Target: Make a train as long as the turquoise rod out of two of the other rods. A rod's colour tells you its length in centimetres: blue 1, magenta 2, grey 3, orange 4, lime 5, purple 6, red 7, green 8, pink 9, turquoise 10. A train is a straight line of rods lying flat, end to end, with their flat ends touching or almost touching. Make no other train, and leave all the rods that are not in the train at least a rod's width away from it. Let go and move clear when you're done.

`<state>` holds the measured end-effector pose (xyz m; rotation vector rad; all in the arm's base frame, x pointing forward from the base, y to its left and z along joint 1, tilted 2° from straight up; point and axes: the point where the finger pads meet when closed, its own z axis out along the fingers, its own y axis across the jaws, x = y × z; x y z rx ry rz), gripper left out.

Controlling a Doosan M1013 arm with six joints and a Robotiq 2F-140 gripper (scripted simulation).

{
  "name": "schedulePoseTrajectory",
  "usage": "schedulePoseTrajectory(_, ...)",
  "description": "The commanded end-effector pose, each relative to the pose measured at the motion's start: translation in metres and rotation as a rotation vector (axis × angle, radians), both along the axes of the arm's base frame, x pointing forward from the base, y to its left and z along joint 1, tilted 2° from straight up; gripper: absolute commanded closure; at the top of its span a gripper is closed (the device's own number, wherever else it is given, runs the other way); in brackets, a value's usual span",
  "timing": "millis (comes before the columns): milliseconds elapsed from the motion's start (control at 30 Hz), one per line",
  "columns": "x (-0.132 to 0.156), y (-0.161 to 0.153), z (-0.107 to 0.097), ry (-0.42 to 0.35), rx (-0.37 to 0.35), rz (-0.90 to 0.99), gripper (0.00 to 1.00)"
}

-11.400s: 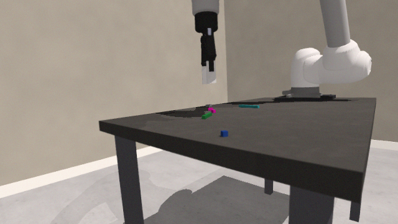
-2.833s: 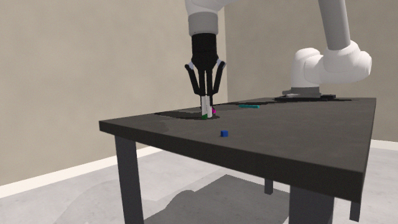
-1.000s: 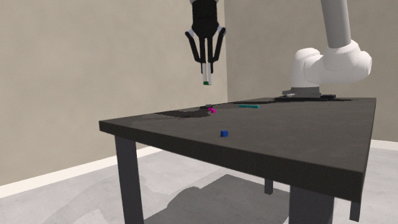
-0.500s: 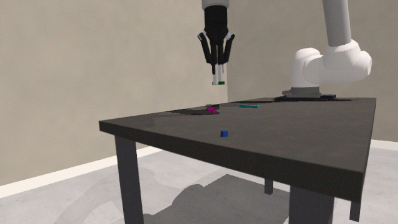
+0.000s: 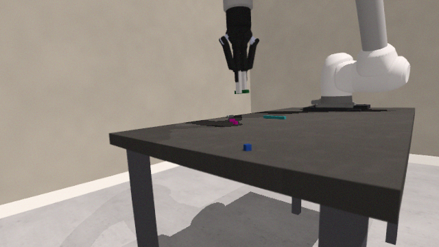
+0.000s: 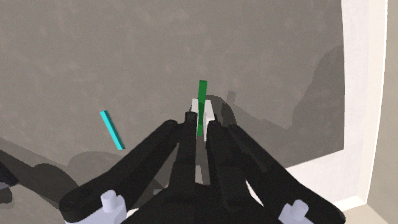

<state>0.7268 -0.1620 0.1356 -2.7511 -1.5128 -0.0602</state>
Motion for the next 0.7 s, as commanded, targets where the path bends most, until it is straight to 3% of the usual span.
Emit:
schedulePoseTrajectory(0, 0.0, 0.0, -0.001, 0.0, 0.0, 0.0, 0.88)
schedulePoseTrajectory(300, 0.001, 0.0, -0.019, 0.0, 0.0, 0.0, 0.88)
schedulePoseTrajectory(667, 0.002, 0.001, -0.067, 0.0, 0.0, 0.0, 0.88)
